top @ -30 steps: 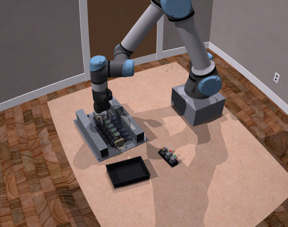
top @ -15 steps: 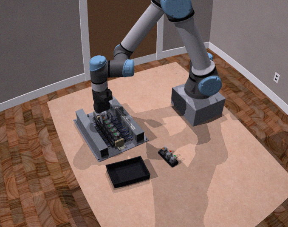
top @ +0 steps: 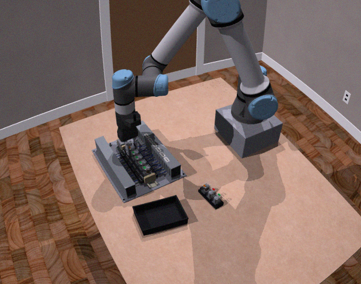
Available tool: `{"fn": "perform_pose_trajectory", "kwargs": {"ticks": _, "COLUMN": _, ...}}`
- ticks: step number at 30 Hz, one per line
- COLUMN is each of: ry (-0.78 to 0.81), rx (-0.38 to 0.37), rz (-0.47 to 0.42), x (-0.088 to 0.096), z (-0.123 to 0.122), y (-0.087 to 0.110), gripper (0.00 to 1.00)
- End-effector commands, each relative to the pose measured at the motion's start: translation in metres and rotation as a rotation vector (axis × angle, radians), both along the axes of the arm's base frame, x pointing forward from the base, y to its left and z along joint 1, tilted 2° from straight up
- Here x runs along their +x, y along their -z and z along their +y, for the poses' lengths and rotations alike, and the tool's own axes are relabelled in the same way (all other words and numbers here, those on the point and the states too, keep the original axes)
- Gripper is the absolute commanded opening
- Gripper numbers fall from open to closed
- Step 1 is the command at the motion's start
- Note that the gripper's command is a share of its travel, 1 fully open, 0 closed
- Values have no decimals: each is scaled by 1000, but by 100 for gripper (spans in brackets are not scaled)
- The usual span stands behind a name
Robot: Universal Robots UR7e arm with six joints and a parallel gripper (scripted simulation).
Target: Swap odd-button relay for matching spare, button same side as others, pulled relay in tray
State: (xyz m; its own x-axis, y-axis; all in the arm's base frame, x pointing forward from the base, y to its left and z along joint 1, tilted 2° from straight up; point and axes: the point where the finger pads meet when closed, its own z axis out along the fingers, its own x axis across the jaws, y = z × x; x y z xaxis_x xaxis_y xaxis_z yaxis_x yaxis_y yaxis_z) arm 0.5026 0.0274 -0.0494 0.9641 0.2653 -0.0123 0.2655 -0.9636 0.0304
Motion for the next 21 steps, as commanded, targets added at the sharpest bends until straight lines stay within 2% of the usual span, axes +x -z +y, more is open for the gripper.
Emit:
{"fn": "perform_pose_trajectory", "kwargs": {"ticks": 1, "ry": 0, "rx": 0, "rz": -2, "x": 0, "z": 0, "y": -1, "gripper": 0}}
{"fn": "perform_pose_trajectory", "kwargs": {"ticks": 21, "ry": 0, "rx": 0, "rz": -2, "x": 1, "z": 0, "y": -8, "gripper": 0}}
